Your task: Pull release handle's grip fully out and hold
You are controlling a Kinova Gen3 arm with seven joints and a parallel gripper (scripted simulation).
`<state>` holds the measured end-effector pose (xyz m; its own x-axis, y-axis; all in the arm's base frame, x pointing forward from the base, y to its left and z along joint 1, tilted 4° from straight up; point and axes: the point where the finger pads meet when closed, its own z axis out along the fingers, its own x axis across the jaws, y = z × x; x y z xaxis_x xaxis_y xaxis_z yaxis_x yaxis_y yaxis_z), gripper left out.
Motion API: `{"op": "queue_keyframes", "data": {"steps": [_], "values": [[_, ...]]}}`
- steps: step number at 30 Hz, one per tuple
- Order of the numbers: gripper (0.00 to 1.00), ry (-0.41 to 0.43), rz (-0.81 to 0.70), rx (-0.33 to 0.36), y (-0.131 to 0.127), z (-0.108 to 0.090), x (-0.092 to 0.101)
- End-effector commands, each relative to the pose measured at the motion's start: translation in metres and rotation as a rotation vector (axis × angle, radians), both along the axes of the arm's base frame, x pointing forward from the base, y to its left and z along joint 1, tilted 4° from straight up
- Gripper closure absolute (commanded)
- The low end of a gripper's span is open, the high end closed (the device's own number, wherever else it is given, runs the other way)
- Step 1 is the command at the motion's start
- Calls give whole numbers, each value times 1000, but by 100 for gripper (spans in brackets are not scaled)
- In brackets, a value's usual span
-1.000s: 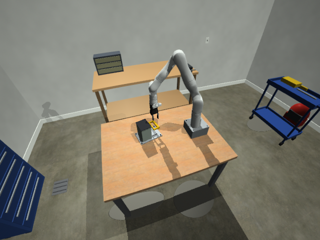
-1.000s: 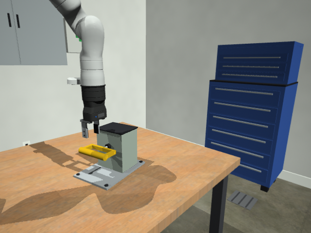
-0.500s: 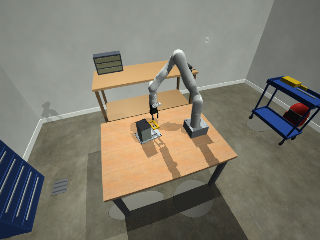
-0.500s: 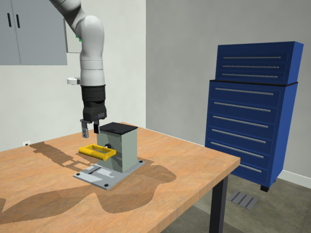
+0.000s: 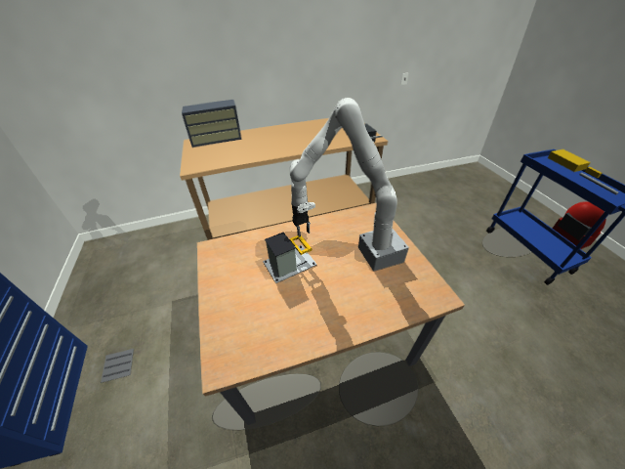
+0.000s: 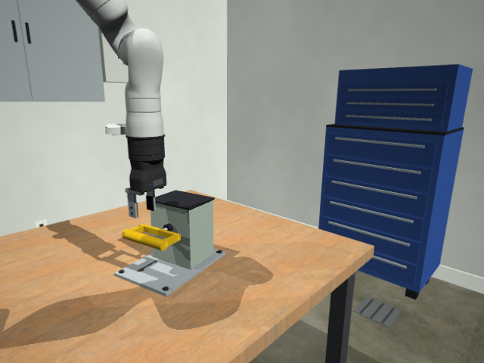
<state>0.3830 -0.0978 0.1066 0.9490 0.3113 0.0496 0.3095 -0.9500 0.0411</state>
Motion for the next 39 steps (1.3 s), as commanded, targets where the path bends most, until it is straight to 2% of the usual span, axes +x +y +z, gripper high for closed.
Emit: {"op": "queue_keyframes", "data": {"steps": [1,22,39], "values": [[7,4,-7,-3,-1,-6,-1],[7,4,-7,-4,-2,-32,1],[7,4,-7,-4,-3,-42,2]]}}
